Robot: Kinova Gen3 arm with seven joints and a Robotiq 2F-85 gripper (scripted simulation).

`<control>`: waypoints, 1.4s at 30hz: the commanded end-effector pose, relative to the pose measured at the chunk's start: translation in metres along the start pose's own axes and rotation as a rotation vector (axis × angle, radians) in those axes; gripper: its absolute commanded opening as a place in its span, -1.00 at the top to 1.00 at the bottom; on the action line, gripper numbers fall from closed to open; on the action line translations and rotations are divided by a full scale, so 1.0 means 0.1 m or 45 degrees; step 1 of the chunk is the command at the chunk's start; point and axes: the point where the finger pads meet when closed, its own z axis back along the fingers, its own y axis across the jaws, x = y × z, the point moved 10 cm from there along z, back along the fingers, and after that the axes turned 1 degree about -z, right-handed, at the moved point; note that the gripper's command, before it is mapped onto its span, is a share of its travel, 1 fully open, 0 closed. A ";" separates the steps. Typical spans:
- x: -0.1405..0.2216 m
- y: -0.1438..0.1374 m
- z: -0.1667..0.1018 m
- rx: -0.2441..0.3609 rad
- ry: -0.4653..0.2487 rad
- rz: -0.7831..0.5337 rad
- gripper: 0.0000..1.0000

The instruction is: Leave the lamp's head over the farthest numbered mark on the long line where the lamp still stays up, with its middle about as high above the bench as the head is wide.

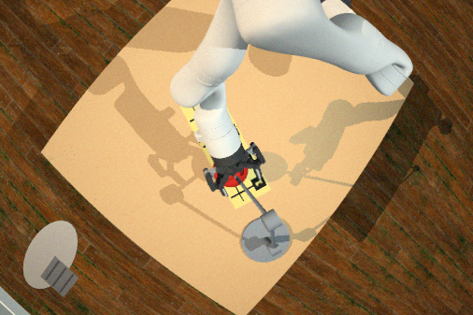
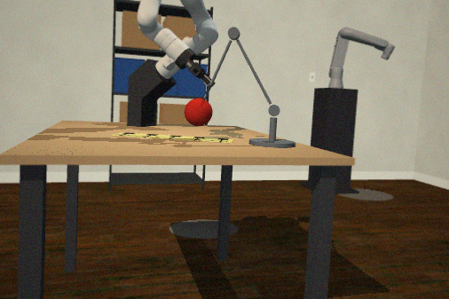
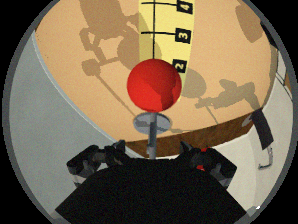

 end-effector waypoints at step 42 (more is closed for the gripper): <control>0.00 0.04 1.23 0.018 -0.006 -0.006 -1.00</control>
